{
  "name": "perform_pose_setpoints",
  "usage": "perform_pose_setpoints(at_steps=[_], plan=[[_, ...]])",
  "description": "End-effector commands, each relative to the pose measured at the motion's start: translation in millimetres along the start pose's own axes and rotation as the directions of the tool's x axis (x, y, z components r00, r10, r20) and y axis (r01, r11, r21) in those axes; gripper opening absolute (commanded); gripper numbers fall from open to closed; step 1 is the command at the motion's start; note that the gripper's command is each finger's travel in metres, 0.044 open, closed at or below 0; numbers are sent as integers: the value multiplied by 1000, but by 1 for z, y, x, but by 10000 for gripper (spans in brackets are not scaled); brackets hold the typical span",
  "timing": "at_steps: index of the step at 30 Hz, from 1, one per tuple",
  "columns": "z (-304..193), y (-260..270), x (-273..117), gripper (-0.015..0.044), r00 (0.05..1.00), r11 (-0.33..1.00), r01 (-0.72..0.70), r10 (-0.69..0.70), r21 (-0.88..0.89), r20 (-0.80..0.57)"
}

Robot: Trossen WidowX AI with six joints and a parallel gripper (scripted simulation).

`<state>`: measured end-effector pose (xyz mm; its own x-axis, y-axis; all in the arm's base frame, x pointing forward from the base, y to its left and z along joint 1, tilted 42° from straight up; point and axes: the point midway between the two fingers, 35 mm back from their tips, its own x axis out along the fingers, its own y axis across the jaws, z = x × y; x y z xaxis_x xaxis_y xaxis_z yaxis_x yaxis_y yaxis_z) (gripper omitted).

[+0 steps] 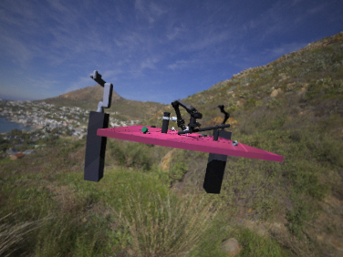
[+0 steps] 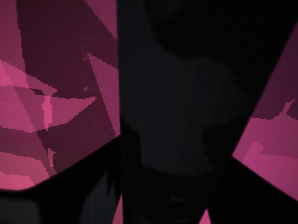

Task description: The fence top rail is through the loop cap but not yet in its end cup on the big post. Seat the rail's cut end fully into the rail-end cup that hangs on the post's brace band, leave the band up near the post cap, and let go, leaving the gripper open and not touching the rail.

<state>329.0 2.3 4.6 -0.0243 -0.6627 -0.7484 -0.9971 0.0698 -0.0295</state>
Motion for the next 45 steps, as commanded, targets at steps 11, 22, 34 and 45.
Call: perform_pose_setpoints(at_steps=[11,22,34,45], plan=[[-6,-1,-47,0,984,998,69,-69,-2,-167],[-12,-3,-89,0,939,985,172,-169,-15,-298],[-10,0,-83,0,947,988,153,-151,-16,-284],[-11,-2,-85,0,947,988,153,-151,-16,-284]])
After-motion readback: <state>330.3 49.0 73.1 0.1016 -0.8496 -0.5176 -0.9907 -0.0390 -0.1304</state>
